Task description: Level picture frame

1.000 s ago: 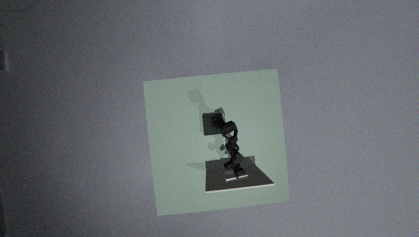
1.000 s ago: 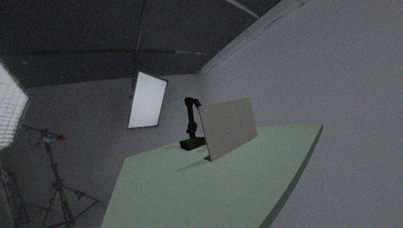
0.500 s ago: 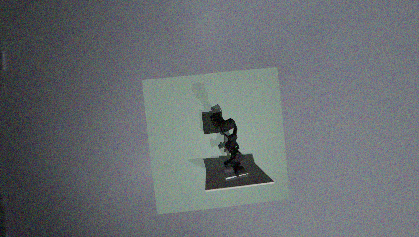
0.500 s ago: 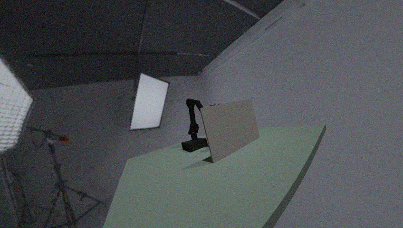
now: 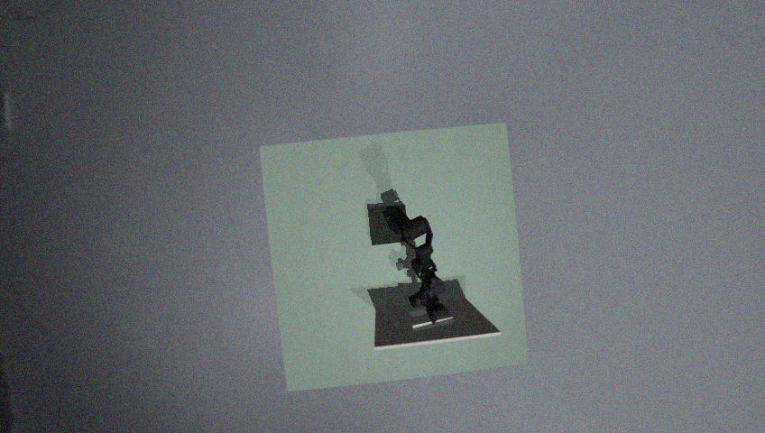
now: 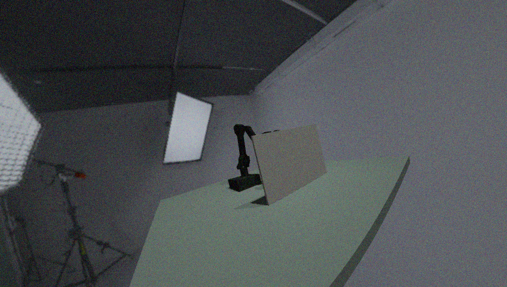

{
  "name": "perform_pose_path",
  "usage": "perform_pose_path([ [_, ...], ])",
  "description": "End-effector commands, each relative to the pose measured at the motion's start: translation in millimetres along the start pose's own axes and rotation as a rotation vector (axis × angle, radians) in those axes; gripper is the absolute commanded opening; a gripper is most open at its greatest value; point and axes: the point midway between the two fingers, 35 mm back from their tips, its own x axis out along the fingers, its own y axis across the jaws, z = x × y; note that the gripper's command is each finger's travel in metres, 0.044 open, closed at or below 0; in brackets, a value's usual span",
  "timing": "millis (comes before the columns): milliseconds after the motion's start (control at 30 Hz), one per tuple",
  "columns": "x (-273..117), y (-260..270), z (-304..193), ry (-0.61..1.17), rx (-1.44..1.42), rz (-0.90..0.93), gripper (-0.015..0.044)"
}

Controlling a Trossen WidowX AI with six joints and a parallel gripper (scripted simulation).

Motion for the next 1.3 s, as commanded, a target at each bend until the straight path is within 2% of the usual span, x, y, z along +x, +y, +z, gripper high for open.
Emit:
perform_pose_path([
  [0, 0.8, 4.6, 0.3, -0.002, 0.003, 0.017, 0.0],
  [1267, 0.9, 4.4, 5.0, -0.002, 0.003, 0.017, 0.0],
])
